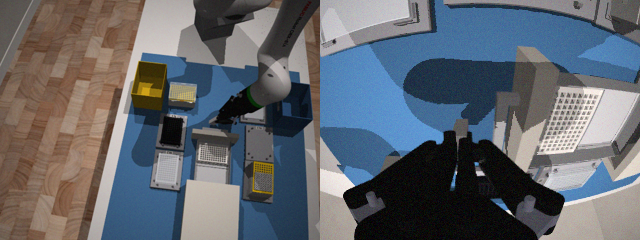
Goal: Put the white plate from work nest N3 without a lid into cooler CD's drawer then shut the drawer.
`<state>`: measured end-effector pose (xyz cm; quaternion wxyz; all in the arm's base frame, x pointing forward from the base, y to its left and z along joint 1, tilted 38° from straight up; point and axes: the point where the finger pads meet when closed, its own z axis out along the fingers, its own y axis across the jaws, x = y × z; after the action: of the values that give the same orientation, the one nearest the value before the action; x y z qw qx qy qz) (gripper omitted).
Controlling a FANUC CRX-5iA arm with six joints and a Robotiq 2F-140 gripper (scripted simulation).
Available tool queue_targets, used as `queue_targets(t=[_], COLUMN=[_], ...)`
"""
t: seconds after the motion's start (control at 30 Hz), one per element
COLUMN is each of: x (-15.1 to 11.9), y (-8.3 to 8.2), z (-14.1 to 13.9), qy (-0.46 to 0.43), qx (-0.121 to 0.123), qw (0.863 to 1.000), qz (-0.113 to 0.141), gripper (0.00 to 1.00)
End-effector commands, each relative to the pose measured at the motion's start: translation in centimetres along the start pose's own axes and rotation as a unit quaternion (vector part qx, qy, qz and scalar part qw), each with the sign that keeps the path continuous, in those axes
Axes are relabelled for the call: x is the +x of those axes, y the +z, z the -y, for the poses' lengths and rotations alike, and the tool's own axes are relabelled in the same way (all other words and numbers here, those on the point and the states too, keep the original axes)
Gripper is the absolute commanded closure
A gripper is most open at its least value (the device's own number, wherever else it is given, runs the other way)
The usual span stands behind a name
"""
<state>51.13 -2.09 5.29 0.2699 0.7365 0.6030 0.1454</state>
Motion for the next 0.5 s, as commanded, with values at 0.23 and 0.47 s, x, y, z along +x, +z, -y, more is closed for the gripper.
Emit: queue_targets(t=[0.23, 0.47], x=[0.00, -0.01], y=[0.00, 0.00], z=[-0.01, -0.94], qy=[0.000, 0.000], qx=[0.000, 0.000], qw=[1.000, 1.000], qz=[0.000, 0.000], gripper=[1.00, 1.00])
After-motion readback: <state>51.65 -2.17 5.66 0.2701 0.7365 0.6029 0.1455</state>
